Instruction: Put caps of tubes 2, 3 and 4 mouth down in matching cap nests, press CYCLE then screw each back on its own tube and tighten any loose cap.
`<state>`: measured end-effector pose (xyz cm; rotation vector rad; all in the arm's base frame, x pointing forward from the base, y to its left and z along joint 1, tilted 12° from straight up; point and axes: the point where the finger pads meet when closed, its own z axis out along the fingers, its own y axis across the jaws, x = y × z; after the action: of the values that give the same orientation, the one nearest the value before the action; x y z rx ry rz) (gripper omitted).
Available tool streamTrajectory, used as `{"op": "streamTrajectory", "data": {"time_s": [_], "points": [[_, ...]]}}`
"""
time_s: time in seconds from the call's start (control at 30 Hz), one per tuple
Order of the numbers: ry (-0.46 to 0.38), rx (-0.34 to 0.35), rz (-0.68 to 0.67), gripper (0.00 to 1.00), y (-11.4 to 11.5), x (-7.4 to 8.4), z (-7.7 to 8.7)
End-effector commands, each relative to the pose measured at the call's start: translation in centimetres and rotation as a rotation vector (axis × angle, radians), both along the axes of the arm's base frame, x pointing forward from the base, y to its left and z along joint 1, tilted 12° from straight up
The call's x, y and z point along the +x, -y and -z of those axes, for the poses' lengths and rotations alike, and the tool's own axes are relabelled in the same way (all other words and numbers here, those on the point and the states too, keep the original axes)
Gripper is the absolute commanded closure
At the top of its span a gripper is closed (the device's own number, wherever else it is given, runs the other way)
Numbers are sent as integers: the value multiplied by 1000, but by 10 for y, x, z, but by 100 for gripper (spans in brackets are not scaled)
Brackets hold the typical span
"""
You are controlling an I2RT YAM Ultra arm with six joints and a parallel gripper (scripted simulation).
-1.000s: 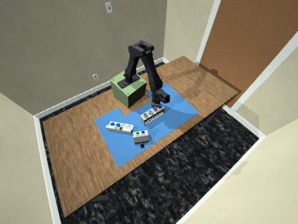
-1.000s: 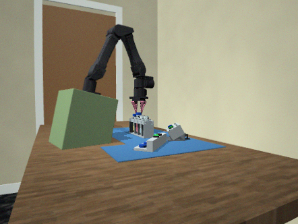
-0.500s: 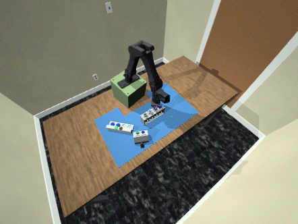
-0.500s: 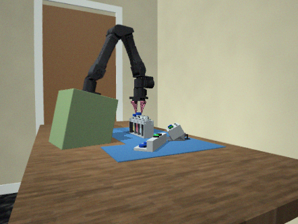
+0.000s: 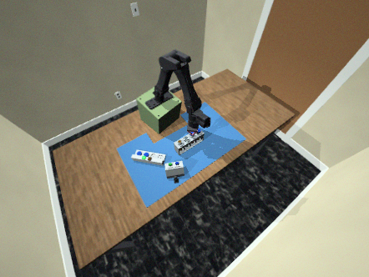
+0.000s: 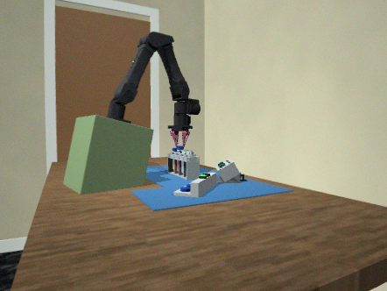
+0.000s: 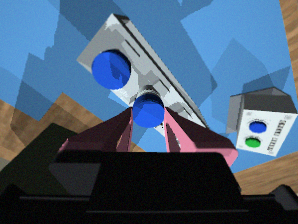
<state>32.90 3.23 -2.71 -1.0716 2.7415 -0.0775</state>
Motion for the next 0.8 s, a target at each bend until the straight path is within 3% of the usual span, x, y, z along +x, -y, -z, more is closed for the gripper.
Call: {"op": "streamTrajectory", "data": {"time_s": [0.0, 0.77], "points": [[18, 2, -1, 100, -1, 5, -4], [18, 2, -1, 100, -1, 8, 0]]}}
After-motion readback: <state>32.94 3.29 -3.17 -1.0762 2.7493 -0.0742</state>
